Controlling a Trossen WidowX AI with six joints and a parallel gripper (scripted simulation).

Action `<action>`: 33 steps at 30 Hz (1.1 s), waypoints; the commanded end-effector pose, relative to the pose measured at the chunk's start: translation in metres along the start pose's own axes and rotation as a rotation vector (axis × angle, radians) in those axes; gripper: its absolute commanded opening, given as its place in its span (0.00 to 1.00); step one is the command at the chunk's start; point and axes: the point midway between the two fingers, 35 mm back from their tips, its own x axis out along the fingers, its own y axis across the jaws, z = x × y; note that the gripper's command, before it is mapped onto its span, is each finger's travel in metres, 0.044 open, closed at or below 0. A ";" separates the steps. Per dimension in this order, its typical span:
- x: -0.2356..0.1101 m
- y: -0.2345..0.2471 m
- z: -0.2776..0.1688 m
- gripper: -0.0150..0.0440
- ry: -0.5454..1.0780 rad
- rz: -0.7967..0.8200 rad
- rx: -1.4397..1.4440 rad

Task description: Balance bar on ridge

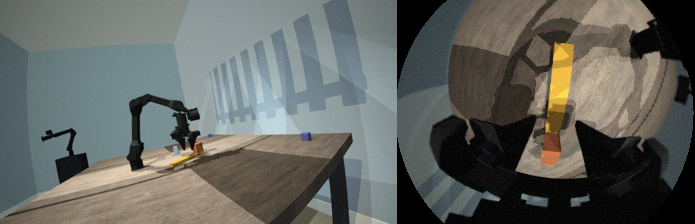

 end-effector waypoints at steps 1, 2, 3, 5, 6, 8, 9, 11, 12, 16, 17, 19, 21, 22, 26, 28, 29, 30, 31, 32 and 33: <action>0.018 -0.001 0.003 0.79 -0.012 -0.005 0.006; 0.018 -0.001 0.003 0.79 -0.012 -0.005 0.006; 0.018 -0.001 0.003 0.79 -0.012 -0.005 0.006; 0.018 -0.001 0.003 0.79 -0.012 -0.005 0.006; 0.018 -0.001 0.003 0.79 -0.012 -0.005 0.006; 0.019 -0.001 0.003 0.79 -0.012 -0.005 0.006; 0.019 -0.001 0.003 0.79 -0.012 -0.005 0.006; 0.022 -0.001 0.003 0.79 -0.012 -0.005 0.006; 0.023 -0.001 0.003 0.79 -0.012 -0.005 0.006; 0.030 -0.001 0.003 0.79 -0.012 -0.005 0.006; 0.031 -0.001 0.003 0.79 -0.012 -0.005 0.006; 0.035 -0.001 0.003 0.79 -0.012 -0.005 0.006; 0.038 -0.001 0.003 0.79 -0.012 -0.005 0.006; 0.040 -0.002 0.003 0.79 -0.012 -0.005 0.006; 0.044 -0.002 0.003 0.79 -0.012 -0.005 0.006; 0.044 -0.002 0.003 0.79 -0.012 -0.005 0.006; 0.044 -0.002 0.003 0.79 -0.012 -0.005 0.006; 0.044 -0.002 0.003 0.79 -0.012 -0.005 0.006; 0.044 -0.002 0.003 0.79 -0.012 -0.005 0.006; 0.044 -0.002 0.003 0.79 -0.012 -0.005 0.006; 0.044 -0.002 0.003 0.79 -0.012 -0.005 0.006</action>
